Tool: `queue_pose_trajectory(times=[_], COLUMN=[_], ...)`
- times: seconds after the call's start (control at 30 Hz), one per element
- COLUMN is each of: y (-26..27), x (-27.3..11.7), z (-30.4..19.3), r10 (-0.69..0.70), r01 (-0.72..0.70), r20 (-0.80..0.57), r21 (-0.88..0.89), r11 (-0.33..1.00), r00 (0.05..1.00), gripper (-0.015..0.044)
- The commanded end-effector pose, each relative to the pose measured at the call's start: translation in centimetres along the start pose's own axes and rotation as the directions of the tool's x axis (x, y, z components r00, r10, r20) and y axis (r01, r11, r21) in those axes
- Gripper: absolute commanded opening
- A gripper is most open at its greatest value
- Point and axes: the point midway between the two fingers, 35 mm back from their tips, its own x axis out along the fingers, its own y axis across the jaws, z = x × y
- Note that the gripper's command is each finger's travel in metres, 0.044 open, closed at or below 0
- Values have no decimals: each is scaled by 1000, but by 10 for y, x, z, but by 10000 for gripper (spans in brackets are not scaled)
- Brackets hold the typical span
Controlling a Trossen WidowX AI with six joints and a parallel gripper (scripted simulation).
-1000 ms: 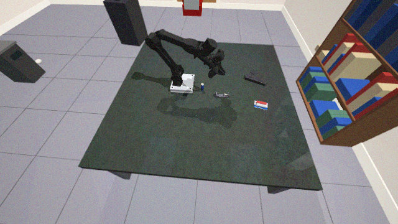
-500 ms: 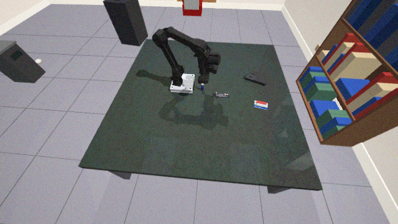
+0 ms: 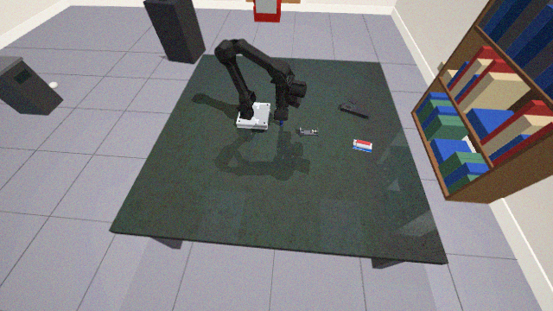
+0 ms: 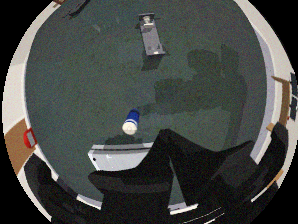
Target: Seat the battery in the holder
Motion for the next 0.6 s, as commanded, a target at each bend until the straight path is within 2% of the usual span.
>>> queue_pose_trajectory(times=[0.0,0.13,0.57], y=[0,1,16], x=[32,55,56], z=[-4,-7,-6], r10=[2,2,4], r01=[-3,-3,-4], r20=[-23,-23,-23], r21=[-5,-5,-5], r11=[1000,1000,1000], r00=[1000,1000,1000], gripper=[0,0,0])
